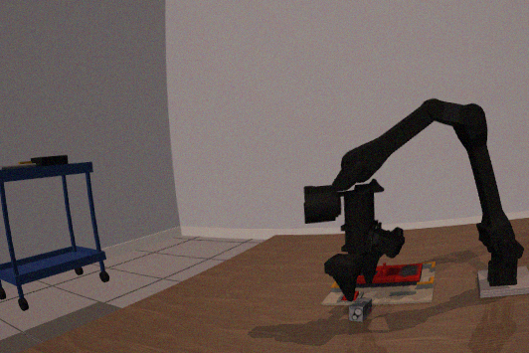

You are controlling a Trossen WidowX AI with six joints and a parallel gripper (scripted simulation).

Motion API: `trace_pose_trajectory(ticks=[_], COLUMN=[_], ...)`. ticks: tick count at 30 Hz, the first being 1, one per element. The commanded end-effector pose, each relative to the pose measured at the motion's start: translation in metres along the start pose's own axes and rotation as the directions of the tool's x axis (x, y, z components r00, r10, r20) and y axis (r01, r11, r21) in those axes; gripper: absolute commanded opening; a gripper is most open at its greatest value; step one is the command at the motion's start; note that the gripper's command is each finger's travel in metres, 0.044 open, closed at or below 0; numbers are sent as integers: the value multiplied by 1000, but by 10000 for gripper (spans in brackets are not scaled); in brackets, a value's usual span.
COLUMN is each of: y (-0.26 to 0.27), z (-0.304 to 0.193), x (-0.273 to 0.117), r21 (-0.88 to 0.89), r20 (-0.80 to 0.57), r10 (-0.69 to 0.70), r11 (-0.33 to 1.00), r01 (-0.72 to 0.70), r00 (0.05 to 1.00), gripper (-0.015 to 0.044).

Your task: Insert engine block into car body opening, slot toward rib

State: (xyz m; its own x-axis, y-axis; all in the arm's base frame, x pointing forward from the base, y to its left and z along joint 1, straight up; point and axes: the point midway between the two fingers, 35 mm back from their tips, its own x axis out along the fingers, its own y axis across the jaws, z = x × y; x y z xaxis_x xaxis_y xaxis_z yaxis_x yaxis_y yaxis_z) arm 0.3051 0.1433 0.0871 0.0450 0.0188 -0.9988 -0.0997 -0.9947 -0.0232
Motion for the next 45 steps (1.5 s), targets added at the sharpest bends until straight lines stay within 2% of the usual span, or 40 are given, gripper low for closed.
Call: trace_pose_trajectory(ticks=[1, 27, 36, 42, 45], y=[0, 0, 0, 0, 0], z=[2, 2, 2, 2, 1], x=[7, 46, 46, 46, 44], r21=[-5, -5, -5, -5, -5], r20=[11, 11, 11, 11, 11], r10=[-1, -1, -1, -1, -1], r11=[1000, 1000, 1000, 1000, 1000], r01=[1, 1, 1, 1, 1], r00=[1000, 1000, 1000, 1000, 1000], gripper=[440, 440, 204, 164, 85])
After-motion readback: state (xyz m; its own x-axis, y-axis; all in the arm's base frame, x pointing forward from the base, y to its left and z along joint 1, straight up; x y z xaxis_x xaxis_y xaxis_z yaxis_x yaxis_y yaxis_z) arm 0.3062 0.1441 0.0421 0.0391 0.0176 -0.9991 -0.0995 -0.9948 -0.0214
